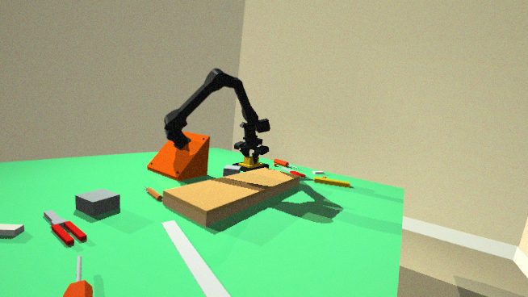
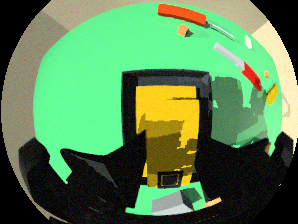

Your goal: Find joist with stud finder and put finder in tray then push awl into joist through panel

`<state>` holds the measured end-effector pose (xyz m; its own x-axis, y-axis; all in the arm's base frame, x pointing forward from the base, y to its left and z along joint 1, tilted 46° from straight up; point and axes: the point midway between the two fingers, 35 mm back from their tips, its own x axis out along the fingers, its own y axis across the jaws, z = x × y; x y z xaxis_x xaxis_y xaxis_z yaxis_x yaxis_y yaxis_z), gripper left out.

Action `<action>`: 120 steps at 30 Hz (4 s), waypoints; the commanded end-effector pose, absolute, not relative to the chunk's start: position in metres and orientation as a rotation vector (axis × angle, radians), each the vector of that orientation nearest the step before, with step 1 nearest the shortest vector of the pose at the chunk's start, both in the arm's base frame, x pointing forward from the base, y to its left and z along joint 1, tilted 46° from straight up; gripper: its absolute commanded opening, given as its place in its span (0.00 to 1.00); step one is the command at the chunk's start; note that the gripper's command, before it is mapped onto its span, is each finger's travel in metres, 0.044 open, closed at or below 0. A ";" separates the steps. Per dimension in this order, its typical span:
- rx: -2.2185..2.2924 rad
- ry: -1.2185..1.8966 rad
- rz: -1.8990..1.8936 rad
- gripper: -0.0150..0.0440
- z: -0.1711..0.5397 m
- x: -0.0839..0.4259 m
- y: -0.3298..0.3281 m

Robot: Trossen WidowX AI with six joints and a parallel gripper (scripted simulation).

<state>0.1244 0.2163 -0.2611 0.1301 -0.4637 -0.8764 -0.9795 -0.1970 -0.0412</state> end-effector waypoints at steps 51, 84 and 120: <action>-0.841 1.420 -0.022 1.00 0.071 0.338 -0.003; -0.615 1.367 -0.602 1.00 0.152 0.272 -0.162; -0.625 1.366 -0.599 0.38 0.130 0.277 -0.184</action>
<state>0.2764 -0.1846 0.1309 0.1067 -0.7149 -0.6911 0.0336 0.6973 -0.7160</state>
